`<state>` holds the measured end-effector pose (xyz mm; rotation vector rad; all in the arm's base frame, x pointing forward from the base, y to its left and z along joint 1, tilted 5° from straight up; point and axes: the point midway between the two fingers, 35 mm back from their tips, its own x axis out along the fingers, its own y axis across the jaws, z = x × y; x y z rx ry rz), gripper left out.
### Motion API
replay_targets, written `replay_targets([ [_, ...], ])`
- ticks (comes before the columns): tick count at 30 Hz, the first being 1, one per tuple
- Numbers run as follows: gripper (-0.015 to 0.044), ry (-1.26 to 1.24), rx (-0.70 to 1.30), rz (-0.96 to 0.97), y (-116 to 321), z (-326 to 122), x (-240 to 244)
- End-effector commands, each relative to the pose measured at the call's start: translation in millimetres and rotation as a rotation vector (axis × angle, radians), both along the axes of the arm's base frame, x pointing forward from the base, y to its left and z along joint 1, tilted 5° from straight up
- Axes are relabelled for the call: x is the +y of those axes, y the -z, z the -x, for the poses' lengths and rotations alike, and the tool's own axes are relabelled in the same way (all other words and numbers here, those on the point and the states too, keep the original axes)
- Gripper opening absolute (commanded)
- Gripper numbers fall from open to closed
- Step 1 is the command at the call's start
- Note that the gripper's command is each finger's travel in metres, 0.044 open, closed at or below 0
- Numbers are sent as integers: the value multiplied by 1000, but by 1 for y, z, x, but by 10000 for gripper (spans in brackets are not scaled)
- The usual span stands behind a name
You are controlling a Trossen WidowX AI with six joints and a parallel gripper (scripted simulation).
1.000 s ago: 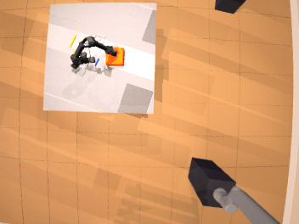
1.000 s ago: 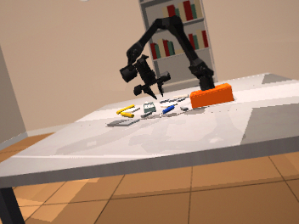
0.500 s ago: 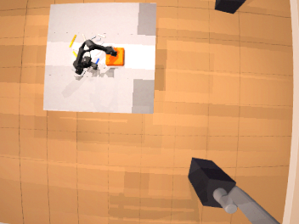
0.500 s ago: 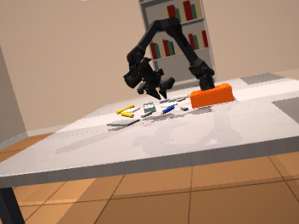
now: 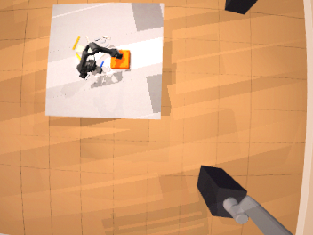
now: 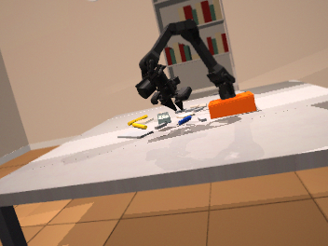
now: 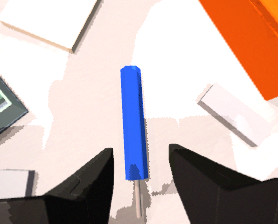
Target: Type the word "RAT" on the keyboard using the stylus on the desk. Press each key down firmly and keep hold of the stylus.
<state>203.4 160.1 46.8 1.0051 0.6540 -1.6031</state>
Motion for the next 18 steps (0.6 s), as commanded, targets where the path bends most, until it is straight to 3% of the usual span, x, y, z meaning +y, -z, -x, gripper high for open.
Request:
replay_targets([
  [1, 150, 2, -2, 9, 4, -1, -1],
  [18, 150, 2, -2, 9, 15, -2, -1],
])
